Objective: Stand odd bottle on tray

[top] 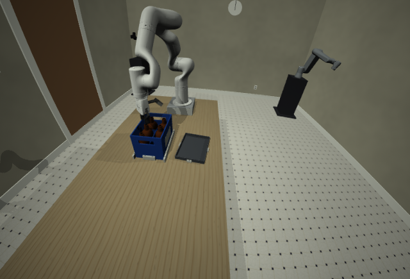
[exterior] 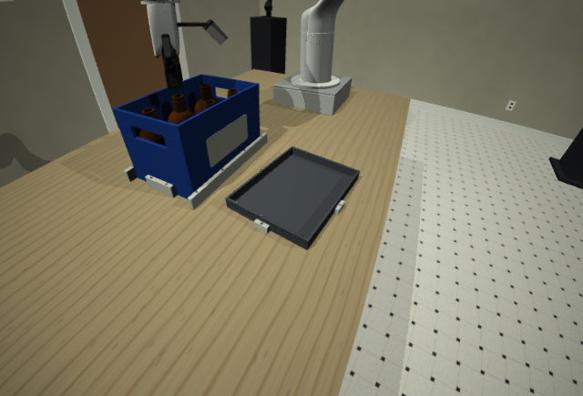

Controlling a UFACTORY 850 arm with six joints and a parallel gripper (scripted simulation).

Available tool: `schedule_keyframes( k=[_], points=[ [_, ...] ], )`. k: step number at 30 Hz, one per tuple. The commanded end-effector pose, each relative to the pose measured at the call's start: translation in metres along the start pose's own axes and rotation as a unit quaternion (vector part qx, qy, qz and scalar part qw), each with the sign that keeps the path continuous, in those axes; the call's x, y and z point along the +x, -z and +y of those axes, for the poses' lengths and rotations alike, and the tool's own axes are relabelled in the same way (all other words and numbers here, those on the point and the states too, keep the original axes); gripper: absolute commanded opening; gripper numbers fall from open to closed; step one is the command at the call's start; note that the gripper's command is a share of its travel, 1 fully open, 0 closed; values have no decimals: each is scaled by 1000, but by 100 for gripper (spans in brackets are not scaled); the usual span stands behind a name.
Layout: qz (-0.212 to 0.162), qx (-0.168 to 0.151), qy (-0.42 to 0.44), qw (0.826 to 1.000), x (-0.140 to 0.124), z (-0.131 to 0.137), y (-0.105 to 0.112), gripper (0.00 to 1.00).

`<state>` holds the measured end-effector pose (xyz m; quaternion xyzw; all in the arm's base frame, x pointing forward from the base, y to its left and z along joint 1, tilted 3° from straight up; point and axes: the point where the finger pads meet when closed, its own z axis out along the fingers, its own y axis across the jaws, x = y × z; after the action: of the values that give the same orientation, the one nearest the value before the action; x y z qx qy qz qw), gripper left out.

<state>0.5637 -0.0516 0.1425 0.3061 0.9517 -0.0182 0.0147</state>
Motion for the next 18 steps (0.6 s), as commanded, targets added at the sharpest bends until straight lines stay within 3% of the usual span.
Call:
schedule_keyframes(
  k=[1,18],
  points=[
    [-1,-1,0,1000,-1,0,-3,65],
    [-1,-1,0,1000,-1,0,-6,65]
  ],
)
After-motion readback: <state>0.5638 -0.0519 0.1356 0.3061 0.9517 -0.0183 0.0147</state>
